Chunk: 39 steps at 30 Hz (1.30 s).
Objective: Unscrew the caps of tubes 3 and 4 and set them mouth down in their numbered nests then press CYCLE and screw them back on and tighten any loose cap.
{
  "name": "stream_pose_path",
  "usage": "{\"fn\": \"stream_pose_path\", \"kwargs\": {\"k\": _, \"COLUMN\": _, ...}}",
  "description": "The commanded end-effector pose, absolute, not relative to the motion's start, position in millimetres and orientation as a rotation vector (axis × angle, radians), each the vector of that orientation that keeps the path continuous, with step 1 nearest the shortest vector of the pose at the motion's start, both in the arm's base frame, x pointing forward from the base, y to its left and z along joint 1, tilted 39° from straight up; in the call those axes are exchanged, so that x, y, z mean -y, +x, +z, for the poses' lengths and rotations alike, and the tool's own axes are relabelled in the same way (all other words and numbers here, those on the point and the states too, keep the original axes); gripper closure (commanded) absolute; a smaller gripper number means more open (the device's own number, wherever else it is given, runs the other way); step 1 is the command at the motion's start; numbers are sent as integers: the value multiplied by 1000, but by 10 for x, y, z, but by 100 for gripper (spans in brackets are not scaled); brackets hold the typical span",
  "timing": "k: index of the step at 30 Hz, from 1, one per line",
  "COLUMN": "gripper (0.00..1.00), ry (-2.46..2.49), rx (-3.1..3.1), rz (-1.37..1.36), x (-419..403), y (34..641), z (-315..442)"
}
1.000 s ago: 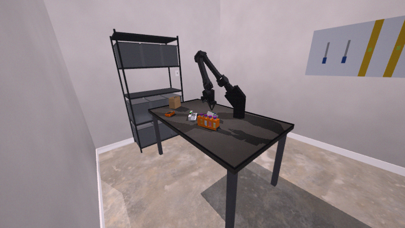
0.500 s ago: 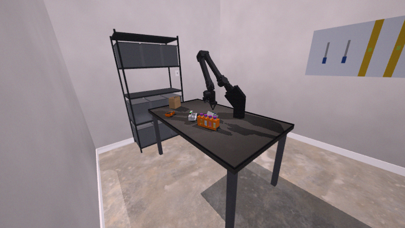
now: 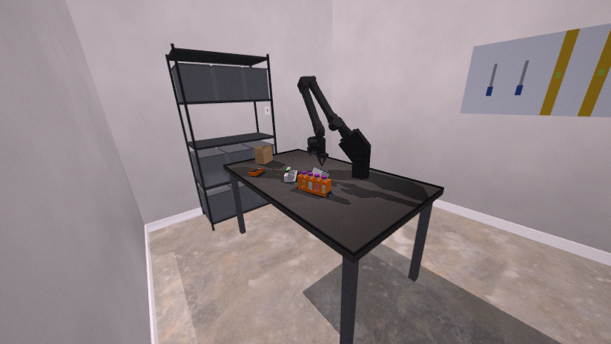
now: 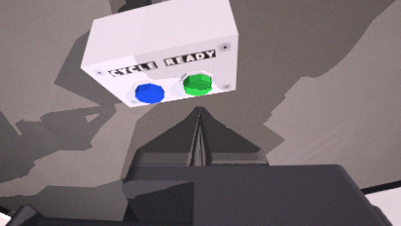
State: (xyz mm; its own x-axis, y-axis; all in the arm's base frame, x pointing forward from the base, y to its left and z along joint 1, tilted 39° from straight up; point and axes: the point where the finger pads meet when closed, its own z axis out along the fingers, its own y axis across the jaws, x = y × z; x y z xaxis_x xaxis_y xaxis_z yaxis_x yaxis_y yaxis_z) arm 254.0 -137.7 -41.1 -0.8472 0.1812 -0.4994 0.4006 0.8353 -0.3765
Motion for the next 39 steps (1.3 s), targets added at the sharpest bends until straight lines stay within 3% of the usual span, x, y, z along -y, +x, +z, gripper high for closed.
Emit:
{"fn": "stream_pose_path", "kwargs": {"k": 1, "gripper": 100, "ry": 388, "rx": -2556, "rz": -663, "x": 1366, "y": 2595, "z": -401}}
{"fn": "stream_pose_path", "kwargs": {"k": 39, "gripper": 100, "ry": 409, "rx": -2557, "rz": -669, "x": 1493, "y": 2680, "z": -504}}
